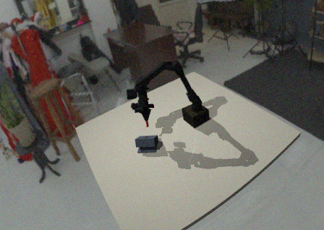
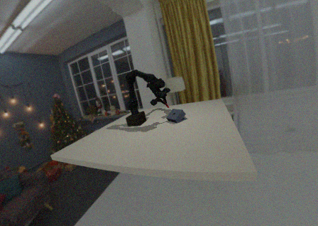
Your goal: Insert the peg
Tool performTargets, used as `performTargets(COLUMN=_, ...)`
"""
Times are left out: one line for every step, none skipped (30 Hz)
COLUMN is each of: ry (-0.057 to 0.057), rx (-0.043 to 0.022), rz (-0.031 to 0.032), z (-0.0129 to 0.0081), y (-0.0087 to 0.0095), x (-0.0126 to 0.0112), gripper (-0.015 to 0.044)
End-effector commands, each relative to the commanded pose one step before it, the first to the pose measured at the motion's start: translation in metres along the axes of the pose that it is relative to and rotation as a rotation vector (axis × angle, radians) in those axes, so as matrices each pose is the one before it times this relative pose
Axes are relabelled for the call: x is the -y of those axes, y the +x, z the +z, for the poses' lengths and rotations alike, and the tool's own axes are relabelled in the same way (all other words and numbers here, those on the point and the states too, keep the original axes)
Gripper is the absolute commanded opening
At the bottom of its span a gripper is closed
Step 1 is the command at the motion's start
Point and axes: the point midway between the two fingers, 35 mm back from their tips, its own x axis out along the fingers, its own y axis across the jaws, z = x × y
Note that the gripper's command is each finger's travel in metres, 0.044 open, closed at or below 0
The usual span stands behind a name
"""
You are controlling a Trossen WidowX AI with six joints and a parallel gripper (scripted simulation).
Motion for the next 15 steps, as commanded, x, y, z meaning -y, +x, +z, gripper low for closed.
performTargets(ry=0.0328, rx=0.00488, rz=0.01841, z=0.00475, y=-0.00447, x=0.00256, gripper=0.0000)
performTargets(ry=0.0064, rx=0.00155, rz=0.00336, z=0.00111, y=-0.00092, x=0.00078, gripper=0.0000)
performTargets(ry=0.0064, rx=0.00156, rz=0.00336, z=0.00111, y=-0.00093, x=0.00078, gripper=0.0000)
performTargets(ry=0.0064, rx=0.00156, rz=0.00337, z=0.00111, y=-0.00093, x=0.00077, gripper=0.0000)
performTargets(ry=0.0064, rx=0.00156, rz=0.00337, z=0.00111, y=-0.00094, x=0.00077, gripper=0.0000)
performTargets(ry=0.0004, rx=0.00012, rz=0.00023, z=0.00011, y=0.00037, x=0.00001, gripper=0.0000)
performTargets(ry=0.0008, rx=0.00022, rz=0.00044, z=0.00022, y=0.00072, x=0.00003, gripper=0.0000)
performTargets(ry=0.0012, rx=0.00033, rz=0.00065, z=0.00032, y=0.00108, x=0.00004, gripper=0.0000)
performTargets(ry=0.0016, rx=0.00044, rz=0.00088, z=0.00042, y=0.00145, x=0.00006, gripper=0.0000)
performTargets(ry=0.0019, rx=0.00052, rz=0.00106, z=0.00050, y=0.00174, x=0.00008, gripper=0.0000)
performTargets(ry=0.0022, rx=0.00059, rz=0.00122, z=0.00055, y=0.00199, x=0.00010, gripper=0.0000)
performTargets(ry=0.0023, rx=0.00063, rz=0.00131, z=0.00057, y=0.00213, x=0.00012, gripper=0.0000)
performTargets(ry=0.0023, rx=0.00063, rz=0.00134, z=0.00056, y=0.00217, x=0.00013, gripper=0.0000)
performTargets(ry=0.0024, rx=0.00062, rz=0.00134, z=0.00054, y=0.00218, x=0.00014, gripper=0.0000)
performTargets(ry=0.0024, rx=0.00061, rz=0.00135, z=0.00051, y=0.00218, x=0.00016, gripper=0.0000)
